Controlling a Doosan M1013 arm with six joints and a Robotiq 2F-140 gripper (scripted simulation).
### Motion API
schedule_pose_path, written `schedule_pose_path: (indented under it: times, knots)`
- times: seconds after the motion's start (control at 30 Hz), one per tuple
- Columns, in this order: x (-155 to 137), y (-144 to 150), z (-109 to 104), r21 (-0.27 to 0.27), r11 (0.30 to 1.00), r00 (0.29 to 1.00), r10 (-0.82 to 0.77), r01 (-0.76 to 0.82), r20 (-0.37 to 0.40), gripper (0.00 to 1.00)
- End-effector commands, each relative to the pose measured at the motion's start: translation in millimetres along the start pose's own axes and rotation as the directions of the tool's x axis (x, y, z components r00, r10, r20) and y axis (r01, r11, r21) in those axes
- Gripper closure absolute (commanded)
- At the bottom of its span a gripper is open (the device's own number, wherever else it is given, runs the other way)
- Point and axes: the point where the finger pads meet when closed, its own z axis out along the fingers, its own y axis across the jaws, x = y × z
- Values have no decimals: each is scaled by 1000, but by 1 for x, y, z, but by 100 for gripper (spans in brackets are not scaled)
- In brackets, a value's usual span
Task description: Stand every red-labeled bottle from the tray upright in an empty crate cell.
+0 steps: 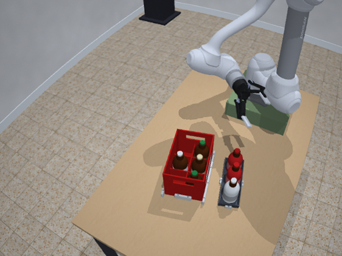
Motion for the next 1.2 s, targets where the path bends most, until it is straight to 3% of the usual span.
schedule_pose_path:
  times: [0.0,0.63,0.87,0.9,0.97,1.0,1.1,1.13,1.17]
  knots:
    - [0,0,0,0,1000,1000,0,0,0,0]
    - [2,2,0,-5,1000,1000,-8,8,11,0]
    - [30,29,-5,-70,989,979,-116,129,170,0]
    - [41,39,-7,-87,980,960,-153,178,233,0]
    - [41,39,-7,-87,980,960,-153,178,233,0]
    - [53,51,-8,-102,967,932,-194,235,308,0]
    - [53,51,-8,-102,967,932,-194,235,308,0]
    - [67,65,-10,-115,947,891,-234,299,389,0]
    - [67,65,-10,-115,947,891,-234,299,389,0]
